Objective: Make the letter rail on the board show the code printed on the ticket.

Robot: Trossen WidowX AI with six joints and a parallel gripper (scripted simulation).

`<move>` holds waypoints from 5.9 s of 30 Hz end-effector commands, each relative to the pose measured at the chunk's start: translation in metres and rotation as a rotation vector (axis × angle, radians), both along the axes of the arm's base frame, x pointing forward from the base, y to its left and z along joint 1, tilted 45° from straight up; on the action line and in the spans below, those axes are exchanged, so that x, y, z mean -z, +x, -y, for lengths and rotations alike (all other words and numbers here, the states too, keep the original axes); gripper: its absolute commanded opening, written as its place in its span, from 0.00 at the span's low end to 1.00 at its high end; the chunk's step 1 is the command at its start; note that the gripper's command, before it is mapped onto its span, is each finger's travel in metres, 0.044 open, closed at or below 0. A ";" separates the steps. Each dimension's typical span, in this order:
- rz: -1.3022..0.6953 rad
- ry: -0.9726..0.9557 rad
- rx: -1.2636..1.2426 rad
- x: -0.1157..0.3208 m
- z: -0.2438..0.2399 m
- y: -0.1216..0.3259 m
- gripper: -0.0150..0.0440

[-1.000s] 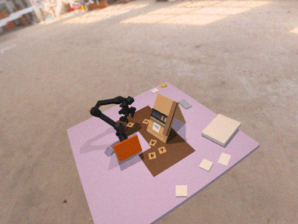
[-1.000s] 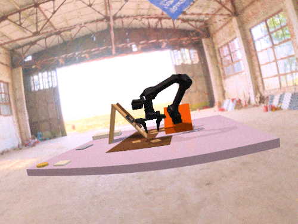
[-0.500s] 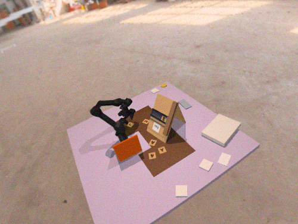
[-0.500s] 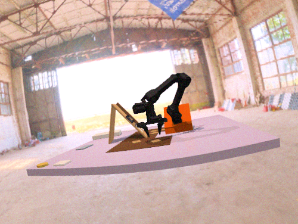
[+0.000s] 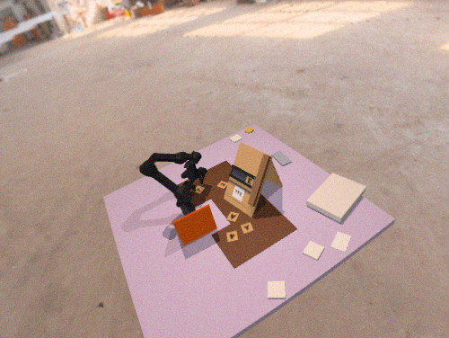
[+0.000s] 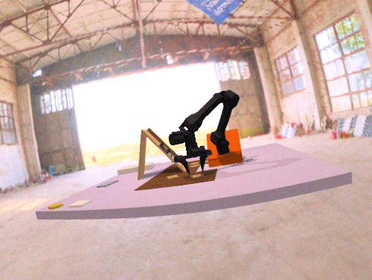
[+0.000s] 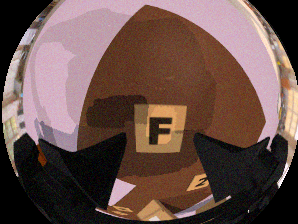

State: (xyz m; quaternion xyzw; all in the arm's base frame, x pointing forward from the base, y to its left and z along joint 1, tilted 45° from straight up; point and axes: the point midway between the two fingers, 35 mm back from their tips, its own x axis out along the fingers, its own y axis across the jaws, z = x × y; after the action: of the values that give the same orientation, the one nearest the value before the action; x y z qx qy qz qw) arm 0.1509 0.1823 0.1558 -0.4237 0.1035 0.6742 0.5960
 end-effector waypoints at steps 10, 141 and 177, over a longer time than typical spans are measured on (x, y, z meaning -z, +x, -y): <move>-0.002 -0.002 0.004 0.012 -0.012 0.001 0.83; -0.808 1.079 1.452 -0.042 0.141 0.132 0.25; -0.810 1.083 1.454 -0.032 0.151 0.135 0.25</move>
State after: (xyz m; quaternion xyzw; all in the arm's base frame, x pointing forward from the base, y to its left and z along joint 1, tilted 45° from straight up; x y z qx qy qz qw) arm 0.2858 0.0324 0.1895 0.3360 0.2115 0.1930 0.8973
